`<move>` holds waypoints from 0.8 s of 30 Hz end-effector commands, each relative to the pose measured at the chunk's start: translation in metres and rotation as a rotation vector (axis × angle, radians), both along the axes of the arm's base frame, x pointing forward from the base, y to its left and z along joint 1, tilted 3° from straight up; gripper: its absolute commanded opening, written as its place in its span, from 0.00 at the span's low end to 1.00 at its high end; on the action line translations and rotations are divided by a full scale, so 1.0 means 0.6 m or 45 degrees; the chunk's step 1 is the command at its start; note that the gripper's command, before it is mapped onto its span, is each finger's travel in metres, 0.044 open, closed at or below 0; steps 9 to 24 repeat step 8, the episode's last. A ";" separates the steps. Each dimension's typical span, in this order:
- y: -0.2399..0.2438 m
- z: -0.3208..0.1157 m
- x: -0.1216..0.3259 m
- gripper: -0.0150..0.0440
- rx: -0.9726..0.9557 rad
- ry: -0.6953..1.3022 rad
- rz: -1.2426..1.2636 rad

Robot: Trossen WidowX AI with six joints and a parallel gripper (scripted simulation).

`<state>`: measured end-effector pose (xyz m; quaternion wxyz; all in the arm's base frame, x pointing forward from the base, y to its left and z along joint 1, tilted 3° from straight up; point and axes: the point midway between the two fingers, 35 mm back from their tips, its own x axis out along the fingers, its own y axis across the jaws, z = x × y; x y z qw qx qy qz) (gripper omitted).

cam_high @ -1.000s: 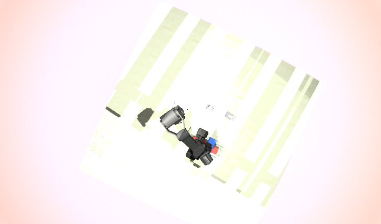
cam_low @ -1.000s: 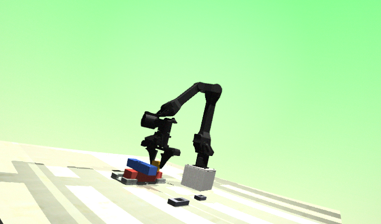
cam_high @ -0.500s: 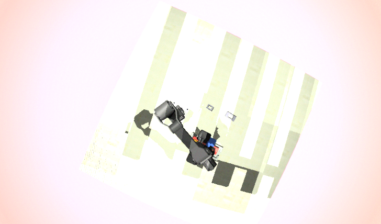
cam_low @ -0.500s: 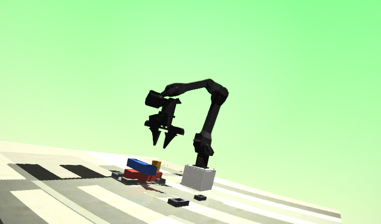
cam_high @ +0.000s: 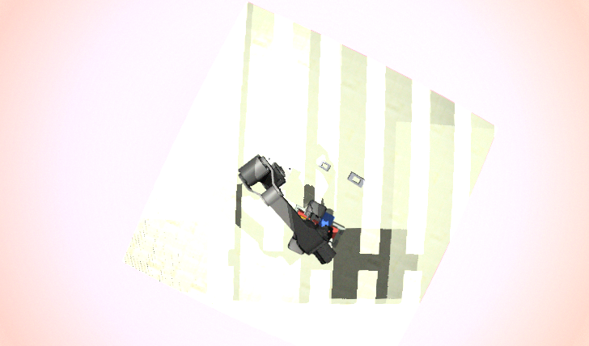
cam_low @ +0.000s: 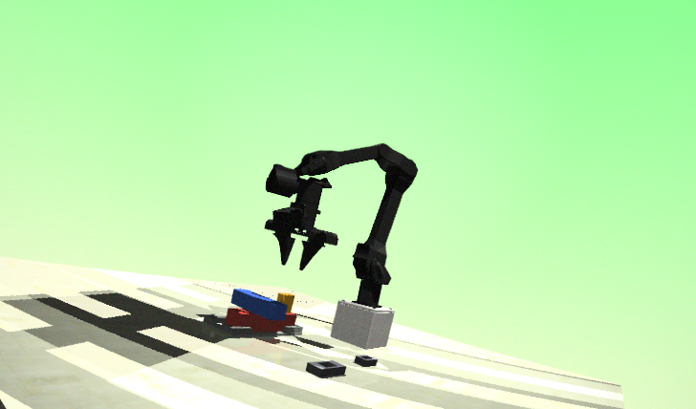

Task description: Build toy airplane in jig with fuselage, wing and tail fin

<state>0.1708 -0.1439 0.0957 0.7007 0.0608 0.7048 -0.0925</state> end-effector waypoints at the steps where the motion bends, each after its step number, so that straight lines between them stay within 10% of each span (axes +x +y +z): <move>1: 0.000 0.001 -0.001 0.69 -0.004 0.003 -0.004; 24: 0.000 0.001 0.000 0.69 -0.004 0.003 -0.004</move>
